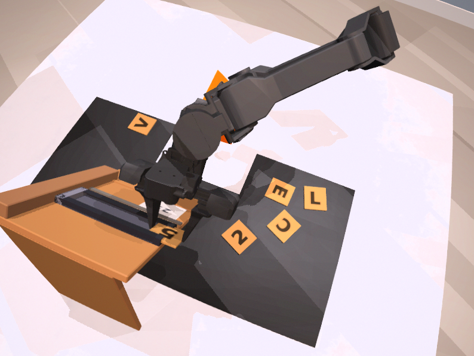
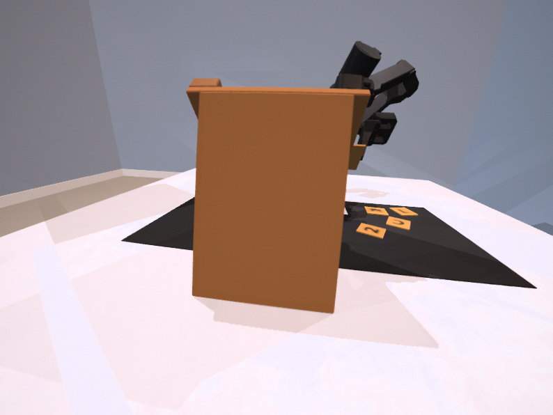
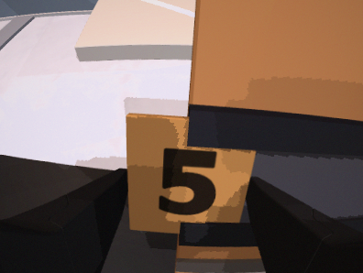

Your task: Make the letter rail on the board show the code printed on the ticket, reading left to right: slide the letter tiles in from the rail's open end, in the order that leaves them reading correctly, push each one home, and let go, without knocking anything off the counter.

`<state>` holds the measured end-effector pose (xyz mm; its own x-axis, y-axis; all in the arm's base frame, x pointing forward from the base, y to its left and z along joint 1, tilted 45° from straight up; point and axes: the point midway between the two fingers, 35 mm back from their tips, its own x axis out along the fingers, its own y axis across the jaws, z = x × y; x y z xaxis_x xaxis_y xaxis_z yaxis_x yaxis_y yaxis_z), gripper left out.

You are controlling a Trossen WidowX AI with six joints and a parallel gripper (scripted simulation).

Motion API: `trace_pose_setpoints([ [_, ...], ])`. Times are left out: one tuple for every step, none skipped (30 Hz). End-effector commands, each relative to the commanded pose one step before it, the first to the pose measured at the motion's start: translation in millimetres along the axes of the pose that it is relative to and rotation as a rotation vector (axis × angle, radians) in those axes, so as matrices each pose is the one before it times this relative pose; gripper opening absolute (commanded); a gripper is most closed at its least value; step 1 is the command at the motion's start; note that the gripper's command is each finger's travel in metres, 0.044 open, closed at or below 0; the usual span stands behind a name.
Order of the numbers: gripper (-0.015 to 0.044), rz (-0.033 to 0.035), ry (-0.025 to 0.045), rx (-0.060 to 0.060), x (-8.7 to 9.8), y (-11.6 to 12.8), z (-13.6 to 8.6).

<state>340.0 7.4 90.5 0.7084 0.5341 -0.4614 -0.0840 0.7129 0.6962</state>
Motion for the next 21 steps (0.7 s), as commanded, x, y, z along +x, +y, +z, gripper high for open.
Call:
trace_pose_setpoints([
  [0.0000,0.00196,0.00236,-0.0032,0.09,-2.52,-1.03],
  [0.0000,-0.00002,0.00000,0.0000,0.00,-0.51,0.01],
  [0.0000,-0.00002,0.00000,0.0000,0.00,-0.51,0.01],
  [0.0000,-0.00002,0.00000,0.0000,0.00,-0.51,0.01],
  [0.0000,-0.00002,0.00000,0.0000,0.00,-0.51,0.01],
  [0.0000,-0.00002,0.00000,0.0000,0.00,-0.51,0.01],
  [0.0000,-0.00002,0.00000,0.0000,0.00,-0.51,0.02],
  [0.0000,-0.00002,0.00000,0.0000,0.00,-0.51,0.02],
  [0.0000,-0.00002,0.00000,0.0000,0.00,-0.51,0.02],
  [0.0000,-0.00002,0.00000,0.0000,0.00,-0.51,0.03],
  [0.0000,-0.00002,0.00000,0.0000,0.00,-0.51,0.03],
  [0.0000,-0.00002,0.00000,0.0000,0.00,-0.51,0.03],
  [0.0000,-0.00002,0.00000,0.0000,0.00,-0.51,0.04],
  [0.0000,-0.00002,0.00000,0.0000,0.00,-0.51,0.04],
  [0.0000,-0.00002,0.00000,0.0000,0.00,-0.51,0.05],
  [0.0000,-0.00002,0.00000,0.0000,0.00,-0.51,0.05],
  [0.0000,-0.00002,-0.00001,0.0000,0.00,-0.51,0.06],
  [0.0000,-0.00002,-0.00001,0.0000,0.00,-0.51,0.06],
  [0.0000,-0.00002,-0.00001,0.0000,0.00,-0.51,0.07],
  [0.0000,-0.00002,-0.00001,0.0000,0.00,-0.51,0.07],
  [0.0000,-0.00002,-0.00001,0.0000,0.00,-0.51,0.07],
])
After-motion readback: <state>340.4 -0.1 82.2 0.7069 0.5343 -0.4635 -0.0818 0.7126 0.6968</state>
